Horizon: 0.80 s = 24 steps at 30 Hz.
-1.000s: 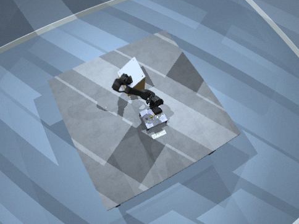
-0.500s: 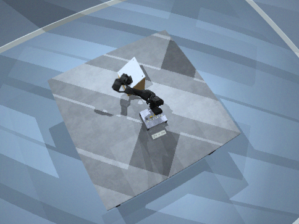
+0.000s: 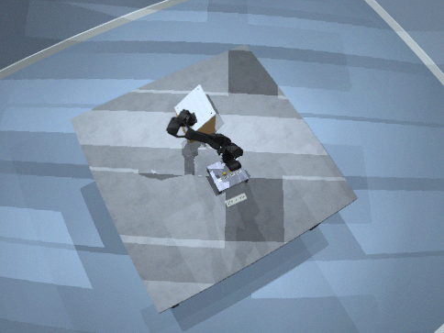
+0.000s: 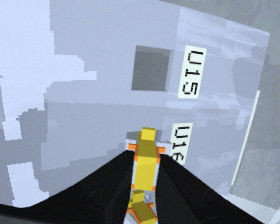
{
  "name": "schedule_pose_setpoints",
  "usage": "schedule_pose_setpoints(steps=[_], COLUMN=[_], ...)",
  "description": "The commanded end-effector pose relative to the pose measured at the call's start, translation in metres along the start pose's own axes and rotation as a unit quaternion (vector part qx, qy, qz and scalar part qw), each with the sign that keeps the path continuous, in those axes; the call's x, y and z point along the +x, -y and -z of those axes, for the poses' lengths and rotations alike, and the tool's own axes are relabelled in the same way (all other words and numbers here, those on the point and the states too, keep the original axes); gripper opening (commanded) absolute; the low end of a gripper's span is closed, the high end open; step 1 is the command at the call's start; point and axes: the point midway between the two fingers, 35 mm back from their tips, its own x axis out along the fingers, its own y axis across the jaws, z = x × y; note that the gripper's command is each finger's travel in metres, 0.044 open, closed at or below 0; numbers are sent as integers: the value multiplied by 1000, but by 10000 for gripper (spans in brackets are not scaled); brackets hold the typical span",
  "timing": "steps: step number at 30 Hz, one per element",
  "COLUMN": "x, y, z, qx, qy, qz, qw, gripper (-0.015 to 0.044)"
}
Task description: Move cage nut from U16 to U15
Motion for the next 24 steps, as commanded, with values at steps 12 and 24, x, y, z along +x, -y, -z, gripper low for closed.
schedule_pose_setpoints(steps=[12,24], x=[0,1], y=[2,3], z=[-1,-1], qx=[2,2], qy=[2,2], qz=[-6,-11], qw=[1000,1000], gripper=[29,29])
